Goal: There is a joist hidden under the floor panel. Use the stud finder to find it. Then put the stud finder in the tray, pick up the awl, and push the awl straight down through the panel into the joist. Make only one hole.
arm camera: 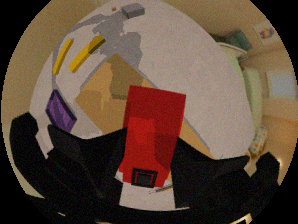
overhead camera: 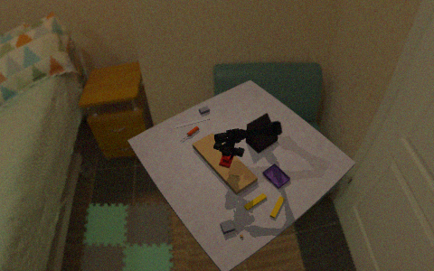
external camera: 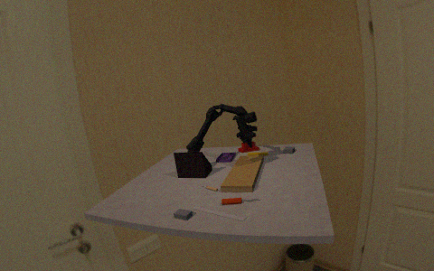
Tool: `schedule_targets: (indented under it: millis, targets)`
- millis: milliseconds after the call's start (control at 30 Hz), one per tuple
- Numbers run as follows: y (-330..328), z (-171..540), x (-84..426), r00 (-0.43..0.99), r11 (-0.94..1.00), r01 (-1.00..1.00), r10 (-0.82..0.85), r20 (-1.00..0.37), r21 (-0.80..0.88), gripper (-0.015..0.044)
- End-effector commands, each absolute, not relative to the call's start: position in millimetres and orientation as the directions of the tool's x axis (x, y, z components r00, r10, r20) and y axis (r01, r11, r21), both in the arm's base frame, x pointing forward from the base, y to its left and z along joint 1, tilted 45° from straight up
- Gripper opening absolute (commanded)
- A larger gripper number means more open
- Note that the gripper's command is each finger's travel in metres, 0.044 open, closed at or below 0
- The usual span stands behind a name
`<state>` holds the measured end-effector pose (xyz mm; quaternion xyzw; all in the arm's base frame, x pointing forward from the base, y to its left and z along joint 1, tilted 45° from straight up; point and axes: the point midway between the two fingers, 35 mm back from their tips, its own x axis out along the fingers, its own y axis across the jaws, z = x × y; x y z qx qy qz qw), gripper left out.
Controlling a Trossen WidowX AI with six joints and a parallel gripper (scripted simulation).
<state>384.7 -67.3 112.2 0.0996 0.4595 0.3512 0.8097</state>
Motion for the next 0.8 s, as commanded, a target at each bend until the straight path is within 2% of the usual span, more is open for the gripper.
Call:
schedule_targets:
  millis: [0,767]
  targets:
    - [-47,133,380,0.339,0.715,-0.540,0.668,-0.663,0.445,0.0000]
    - [70,210,318,0.287,0.521,-0.813,0.748,-0.598,0.261,0.0000]
